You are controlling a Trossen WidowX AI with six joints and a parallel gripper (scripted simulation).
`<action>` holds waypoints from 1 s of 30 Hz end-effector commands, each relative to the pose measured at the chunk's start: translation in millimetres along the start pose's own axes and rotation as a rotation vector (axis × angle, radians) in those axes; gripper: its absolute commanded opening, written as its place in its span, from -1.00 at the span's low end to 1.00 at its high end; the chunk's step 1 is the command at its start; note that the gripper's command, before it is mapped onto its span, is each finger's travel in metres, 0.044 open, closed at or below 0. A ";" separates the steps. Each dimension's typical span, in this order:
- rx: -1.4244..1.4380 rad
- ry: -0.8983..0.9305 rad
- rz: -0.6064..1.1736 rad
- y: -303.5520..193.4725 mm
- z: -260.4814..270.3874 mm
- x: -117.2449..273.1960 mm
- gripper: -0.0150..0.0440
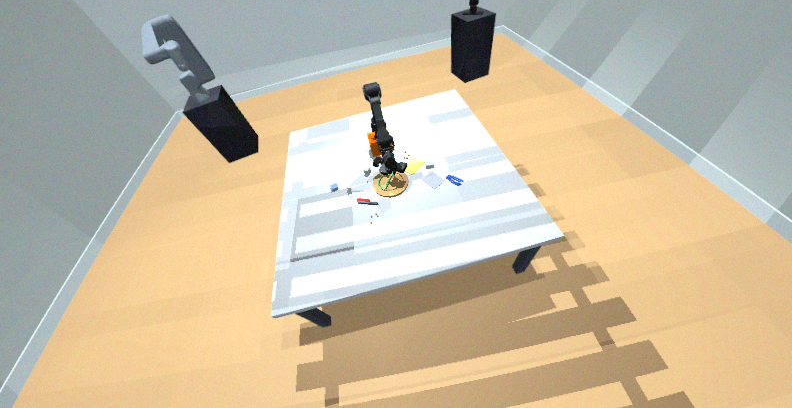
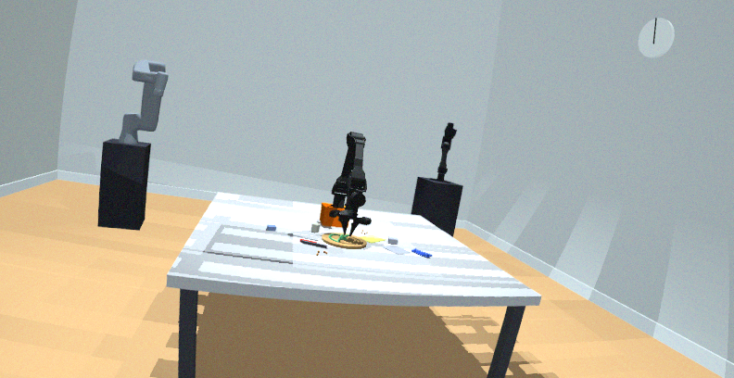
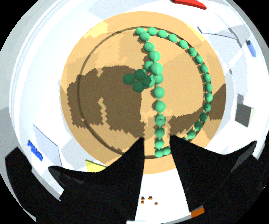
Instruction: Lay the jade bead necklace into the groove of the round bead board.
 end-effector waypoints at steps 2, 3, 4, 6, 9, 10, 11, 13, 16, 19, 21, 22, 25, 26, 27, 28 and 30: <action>-0.005 -0.003 0.016 -3.5 -1.3 -4.4 -0.08; -0.005 -0.003 0.016 -3.5 -1.3 -4.4 -0.08; -0.005 -0.003 0.016 -3.5 -1.3 -4.4 -0.08; -0.005 -0.003 0.016 -3.5 -1.3 -4.4 -0.08; -0.005 -0.003 0.016 -3.5 -1.3 -4.4 -0.08; 0.000 -0.003 0.007 -1.6 -0.9 -2.4 -0.17; 0.000 -0.003 0.007 -1.6 -0.9 -2.4 -0.26; 0.000 -0.003 0.007 -1.6 -0.9 -2.4 -0.44; 0.000 -0.003 0.007 -1.6 -0.9 -2.4 -0.49; 0.000 -0.003 0.007 -1.6 -0.9 -2.4 -0.49; 0.000 -0.003 0.007 -1.6 -0.9 -2.4 -0.49; 0.000 -0.003 0.007 -1.6 -0.9 -2.4 -0.49; 0.000 -0.003 0.007 -1.6 -0.9 -2.4 -0.49; 0.000 -0.003 0.007 -1.6 -0.9 -2.4 -0.49; 0.000 -0.003 0.007 -1.6 -0.9 -2.4 -0.49; 0.000 -0.003 0.007 -1.6 -0.9 -2.4 -0.49; 0.000 -0.003 0.007 -1.6 -0.9 -2.4 -0.49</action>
Point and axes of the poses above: the point midway between the two fingers, 35 mm back from their tips, its own x axis back along the fingers, its own z axis across the jaws, y = z × x, the point moved 4 cm from there along x, back along the fingers, and after that the axes turned 12 degrees about x, right-handed, at the moved point
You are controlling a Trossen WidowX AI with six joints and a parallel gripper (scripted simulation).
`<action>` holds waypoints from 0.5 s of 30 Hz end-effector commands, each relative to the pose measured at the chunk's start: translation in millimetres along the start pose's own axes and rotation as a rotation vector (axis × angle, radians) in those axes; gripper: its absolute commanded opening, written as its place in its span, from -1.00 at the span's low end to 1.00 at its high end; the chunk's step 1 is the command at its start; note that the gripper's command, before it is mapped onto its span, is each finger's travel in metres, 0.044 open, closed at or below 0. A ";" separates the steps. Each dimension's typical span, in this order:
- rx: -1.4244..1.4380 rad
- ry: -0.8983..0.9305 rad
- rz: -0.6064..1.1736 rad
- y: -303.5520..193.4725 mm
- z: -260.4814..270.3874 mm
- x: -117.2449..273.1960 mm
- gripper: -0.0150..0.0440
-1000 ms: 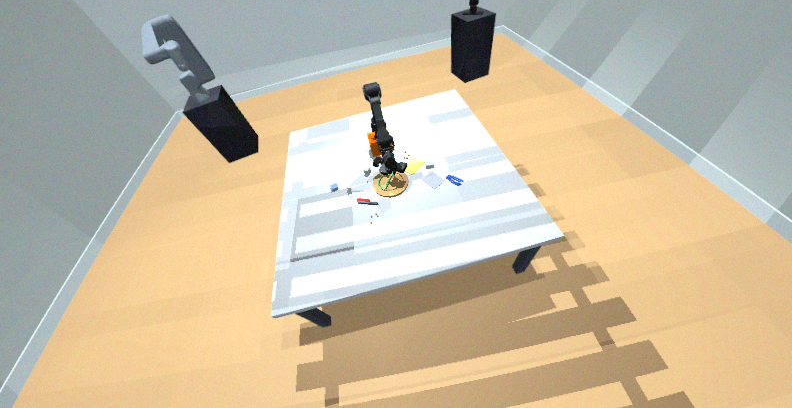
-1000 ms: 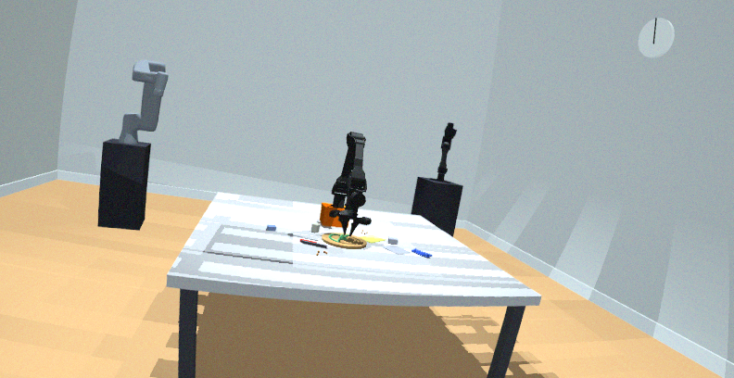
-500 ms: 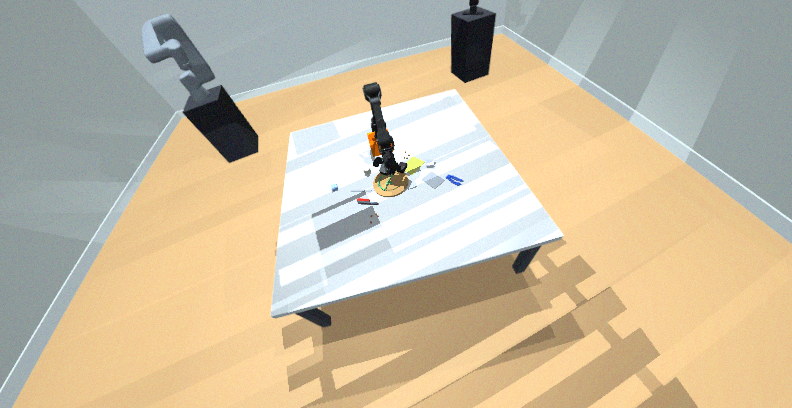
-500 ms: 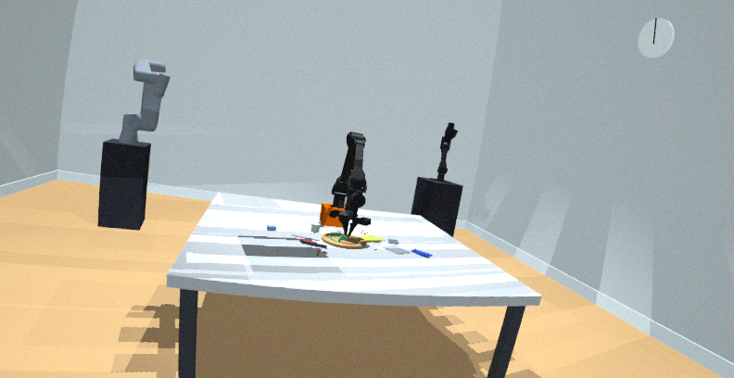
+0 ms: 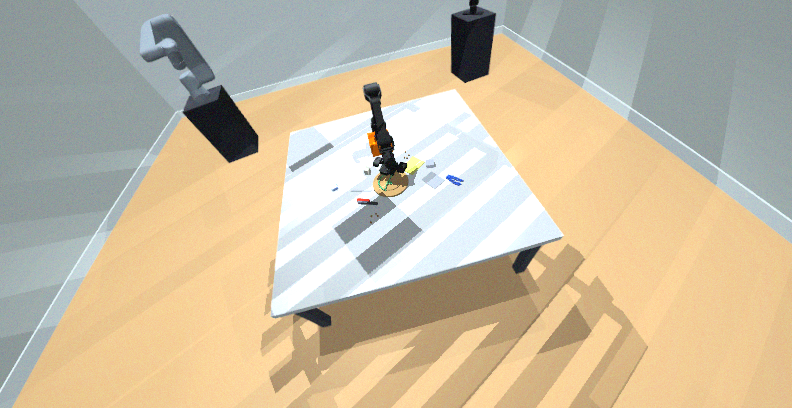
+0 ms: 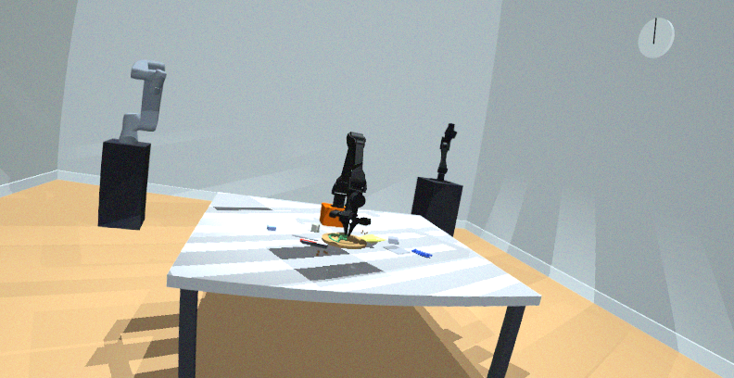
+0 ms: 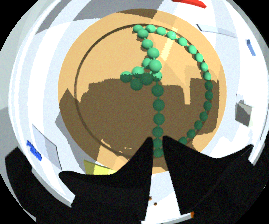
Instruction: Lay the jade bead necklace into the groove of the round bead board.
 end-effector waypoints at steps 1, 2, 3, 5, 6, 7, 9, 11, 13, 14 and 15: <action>0.000 0.000 0.000 0.0 0.0 0.1 -0.49; 0.000 0.000 0.000 0.0 0.0 0.1 -0.49; 0.000 0.000 0.000 0.0 0.0 0.1 -0.49; 0.000 0.000 0.000 0.0 0.0 0.1 -0.49; 0.000 0.000 0.000 0.0 0.0 0.1 -0.49; 0.000 0.000 0.000 0.0 0.0 0.1 -0.49; 0.000 0.000 0.000 0.0 0.0 0.1 -0.49; 0.000 0.000 0.000 0.0 0.0 0.1 -0.49; 0.000 0.000 0.000 -0.1 0.0 0.5 -0.49; -0.002 0.000 0.003 -0.5 -0.1 2.0 -0.49; -0.003 0.000 0.006 -1.2 -0.3 4.1 -0.49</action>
Point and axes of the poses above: the point midway between the two fingers, 35 mm back from their tips, its own x axis back along the fingers, its own z axis across the jaws, y = z × x, the point moved 4 cm from there along x, back along the fingers, and after that the axes turned 12 degrees about x, right-handed, at the moved point
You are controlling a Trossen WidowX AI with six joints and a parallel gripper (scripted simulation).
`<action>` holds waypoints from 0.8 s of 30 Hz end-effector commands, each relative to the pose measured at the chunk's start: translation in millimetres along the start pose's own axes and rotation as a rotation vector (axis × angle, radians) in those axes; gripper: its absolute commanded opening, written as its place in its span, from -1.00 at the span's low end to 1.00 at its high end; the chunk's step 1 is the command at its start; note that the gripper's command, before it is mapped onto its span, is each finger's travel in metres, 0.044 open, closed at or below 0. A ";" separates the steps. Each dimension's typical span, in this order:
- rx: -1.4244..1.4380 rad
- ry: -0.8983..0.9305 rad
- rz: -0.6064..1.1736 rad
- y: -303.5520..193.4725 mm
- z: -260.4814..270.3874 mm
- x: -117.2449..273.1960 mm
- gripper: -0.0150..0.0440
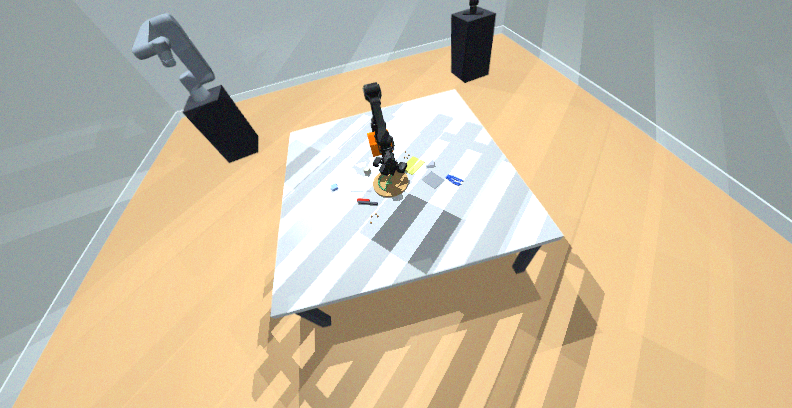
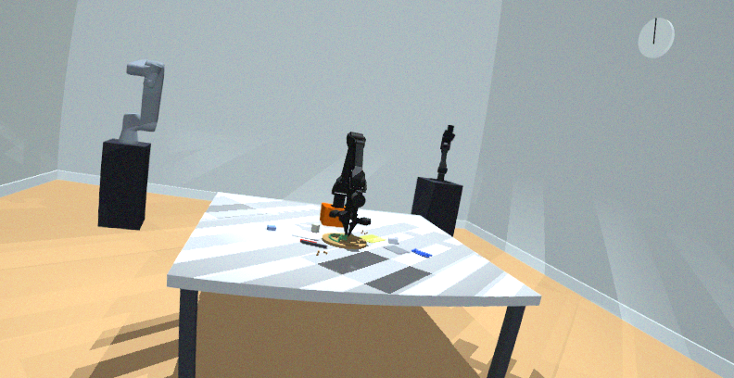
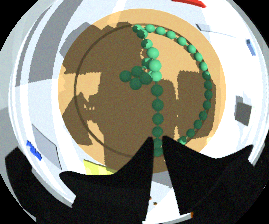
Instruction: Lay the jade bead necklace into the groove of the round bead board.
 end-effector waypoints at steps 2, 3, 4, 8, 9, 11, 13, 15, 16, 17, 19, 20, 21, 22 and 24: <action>-0.005 0.002 0.006 -1.3 -0.2 5.5 -0.49; -0.005 0.002 0.006 -1.3 -0.2 5.5 -0.49; -0.005 0.002 0.006 -1.3 -0.2 5.5 -0.49; -0.005 0.002 0.006 -6.3 6.4 5.5 -0.49; -0.005 0.002 0.006 -8.4 9.1 5.5 -0.49; -0.005 0.003 0.007 -12.6 14.2 5.6 -0.49; -0.005 0.003 0.007 -15.5 17.5 5.6 -0.49; -0.005 0.003 0.007 -15.8 17.9 5.6 -0.49; -0.005 0.003 0.007 -15.8 17.9 5.6 -0.49; -0.005 0.003 0.007 -15.8 17.9 5.6 -0.49; -0.005 0.003 0.007 -15.8 17.9 5.6 -0.49; -0.005 0.003 0.007 -15.8 17.9 5.3 -0.49; -0.005 0.003 0.007 -15.8 17.9 4.5 -0.49; -0.005 0.003 0.007 -15.8 17.9 3.2 -0.49; -0.005 0.003 0.007 -15.9 17.9 -0.1 -0.49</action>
Point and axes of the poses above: the point midway between the two fingers, 35 mm back from their tips, its own x axis back along the fingers, its own z axis across the jaws, y = z × x, the point moved 4 cm from there along x, back along the fingers, and after that the axes turned 12 degrees about x, right-handed, at the moved point
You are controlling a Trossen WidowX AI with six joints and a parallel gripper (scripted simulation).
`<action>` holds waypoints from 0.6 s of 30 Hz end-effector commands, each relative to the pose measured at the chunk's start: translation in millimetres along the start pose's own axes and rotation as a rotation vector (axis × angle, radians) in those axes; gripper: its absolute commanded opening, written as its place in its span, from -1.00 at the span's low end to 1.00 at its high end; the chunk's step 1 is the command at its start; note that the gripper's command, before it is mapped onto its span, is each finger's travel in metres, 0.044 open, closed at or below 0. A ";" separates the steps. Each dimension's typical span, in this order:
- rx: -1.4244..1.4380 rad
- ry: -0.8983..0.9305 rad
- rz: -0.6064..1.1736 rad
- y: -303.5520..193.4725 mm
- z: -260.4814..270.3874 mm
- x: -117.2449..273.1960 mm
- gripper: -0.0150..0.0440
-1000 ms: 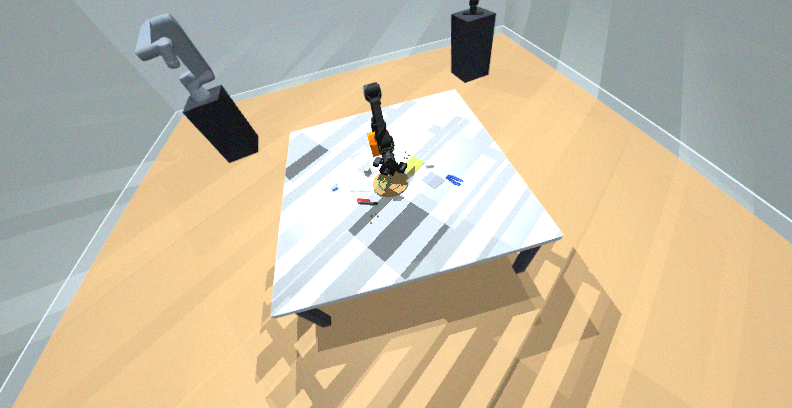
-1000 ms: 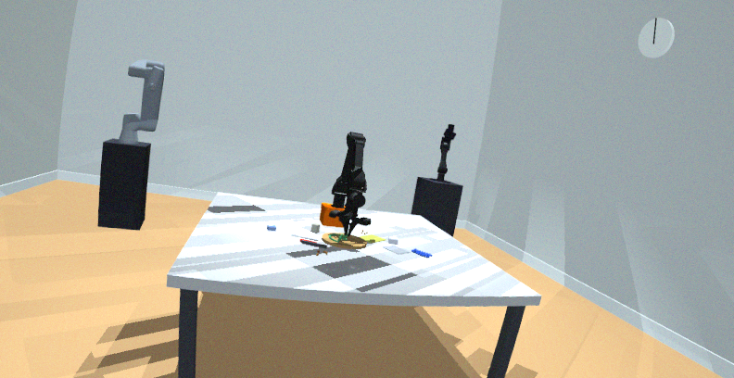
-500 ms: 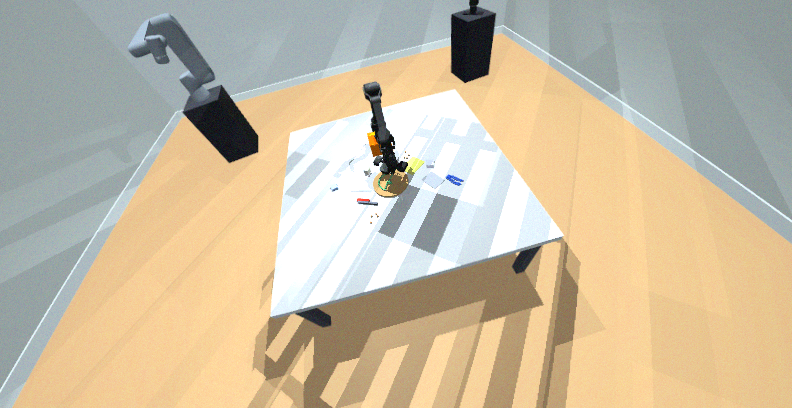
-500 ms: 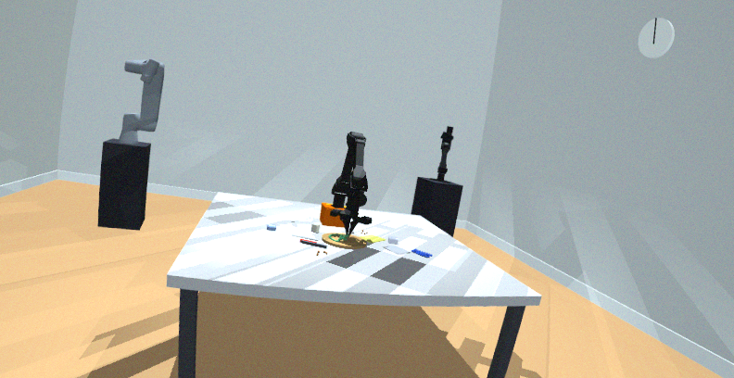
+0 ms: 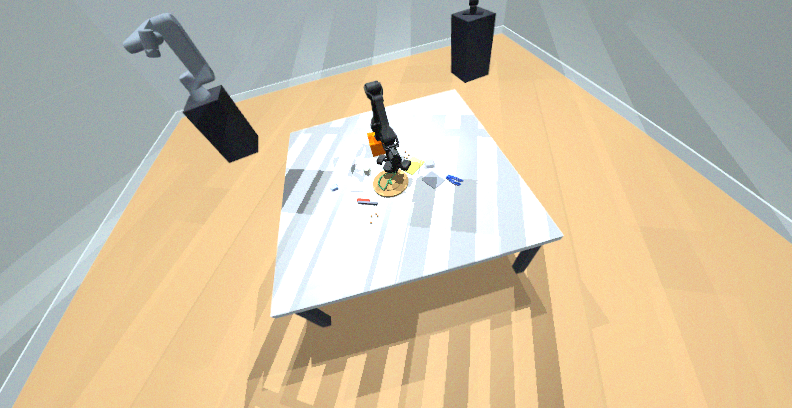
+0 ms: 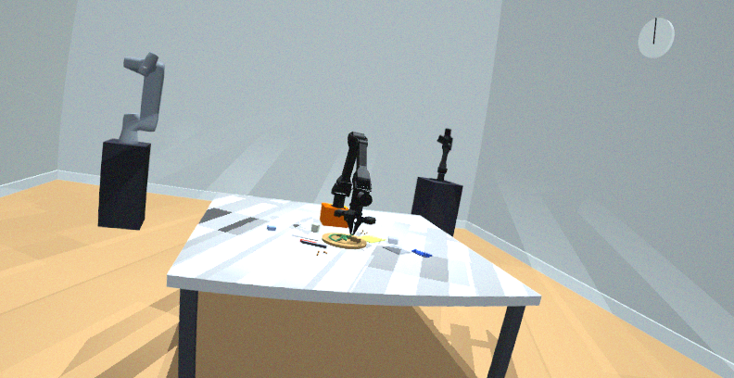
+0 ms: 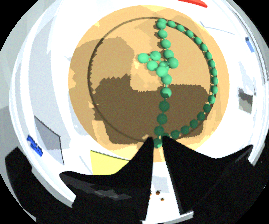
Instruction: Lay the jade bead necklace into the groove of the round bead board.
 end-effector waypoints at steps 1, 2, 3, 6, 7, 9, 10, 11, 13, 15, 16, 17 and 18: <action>-0.005 -0.002 0.011 -2.7 -1.0 -6.7 -0.49; -0.005 -0.002 0.011 -2.7 -1.0 -7.5 -0.49; -0.005 -0.002 0.011 -2.7 -1.0 -7.7 -0.49; -0.005 -0.002 0.011 -2.7 -1.0 -7.7 -0.49; -0.005 -0.002 0.011 -2.7 -1.0 -7.7 -0.49; 0.000 0.001 -0.001 -0.4 0.2 -3.0 -0.40; 0.000 0.001 -0.001 -0.4 0.2 -3.0 -0.31; 0.000 0.001 -0.001 -0.4 0.2 -3.0 -0.22; 0.000 0.001 -0.001 -0.4 0.2 -3.0 -0.05; 0.000 0.001 -0.001 -0.4 0.2 -3.0 0.13; 0.000 0.001 -0.001 -0.4 0.2 -3.0 0.22; 0.000 0.001 -0.001 -0.4 0.2 -3.0 0.31; 0.000 0.001 -0.001 -0.4 0.2 -3.0 0.40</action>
Point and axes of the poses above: the point midway between the two fingers, 35 mm back from their tips, its own x axis back along the fingers, its own z axis across the jaws, y = z × x, the point moved 4 cm from there along x, back along the fingers, and after that the axes turned 12 degrees about x, right-handed, at the moved point
